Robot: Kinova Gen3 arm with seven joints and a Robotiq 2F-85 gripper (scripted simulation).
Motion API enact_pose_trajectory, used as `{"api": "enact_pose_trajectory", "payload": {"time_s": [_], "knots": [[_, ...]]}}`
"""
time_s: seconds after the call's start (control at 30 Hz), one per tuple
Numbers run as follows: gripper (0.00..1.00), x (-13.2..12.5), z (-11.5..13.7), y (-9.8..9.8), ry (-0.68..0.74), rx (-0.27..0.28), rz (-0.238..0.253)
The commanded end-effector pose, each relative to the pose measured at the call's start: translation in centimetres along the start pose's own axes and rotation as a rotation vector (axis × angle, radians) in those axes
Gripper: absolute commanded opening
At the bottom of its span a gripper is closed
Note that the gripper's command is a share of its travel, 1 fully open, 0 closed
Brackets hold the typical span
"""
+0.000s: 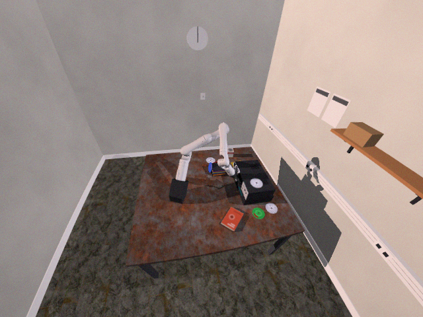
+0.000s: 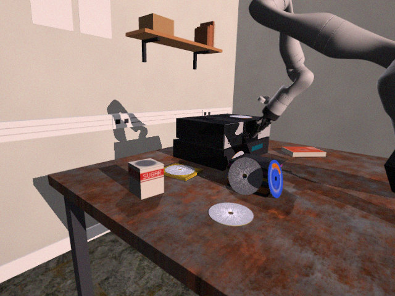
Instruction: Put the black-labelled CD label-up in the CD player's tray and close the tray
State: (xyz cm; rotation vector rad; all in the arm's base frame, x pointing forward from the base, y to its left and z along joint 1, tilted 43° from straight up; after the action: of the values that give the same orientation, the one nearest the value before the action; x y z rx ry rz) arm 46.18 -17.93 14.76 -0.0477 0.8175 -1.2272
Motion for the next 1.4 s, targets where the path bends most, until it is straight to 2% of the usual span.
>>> {"api": "enact_pose_trajectory", "payload": {"time_s": [0.0,0.6,1.0,1.37], "knots": [[0.10,-0.1,0.3,0.0,-0.004,0.006,0.002],[0.10,-0.1,0.2,0.0,-0.004,0.006,0.002],[0.10,-0.4,-2.0,-1.6,-0.004,0.006,0.002],[0.10,-0.4,-1.9,-2.0,-0.004,0.006,0.002]]}}
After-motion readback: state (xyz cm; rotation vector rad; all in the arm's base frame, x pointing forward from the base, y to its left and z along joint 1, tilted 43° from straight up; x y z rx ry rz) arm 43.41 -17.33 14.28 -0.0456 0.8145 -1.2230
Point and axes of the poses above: the point where the finger pads meet when closed, its own y axis out along the fingers, its own x axis across the jaws, z = x × y, the point moved 10 cm from there along -y, back along the fingers, and after that the axes turned 9 degrees about -y, right-handed, at the moved point
